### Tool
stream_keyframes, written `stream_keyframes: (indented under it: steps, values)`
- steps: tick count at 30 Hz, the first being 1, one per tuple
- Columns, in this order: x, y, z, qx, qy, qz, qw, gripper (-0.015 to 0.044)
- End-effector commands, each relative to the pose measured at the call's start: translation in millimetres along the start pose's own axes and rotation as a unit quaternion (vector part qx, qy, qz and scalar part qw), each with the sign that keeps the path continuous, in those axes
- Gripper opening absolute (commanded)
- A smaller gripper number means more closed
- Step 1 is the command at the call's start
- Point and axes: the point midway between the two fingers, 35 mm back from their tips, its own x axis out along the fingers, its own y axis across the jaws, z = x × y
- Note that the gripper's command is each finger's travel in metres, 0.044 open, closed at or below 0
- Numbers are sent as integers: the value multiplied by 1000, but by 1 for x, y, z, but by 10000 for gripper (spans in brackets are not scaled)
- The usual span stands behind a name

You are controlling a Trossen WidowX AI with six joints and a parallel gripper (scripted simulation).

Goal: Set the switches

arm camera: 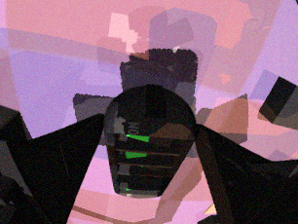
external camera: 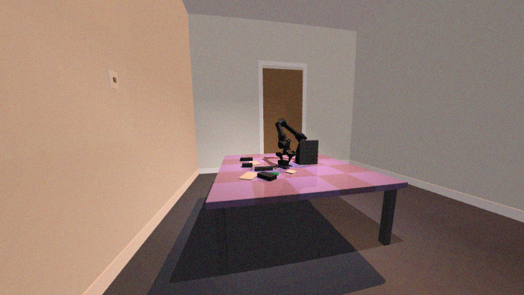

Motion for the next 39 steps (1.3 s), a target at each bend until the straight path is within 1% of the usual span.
stream_keyframes:
  steps: [1,39]
  values:
    - [-3,2,-3,-5,-3,1,1000,336]
    - [-25,1,-25,-5,-42,1,999,336]
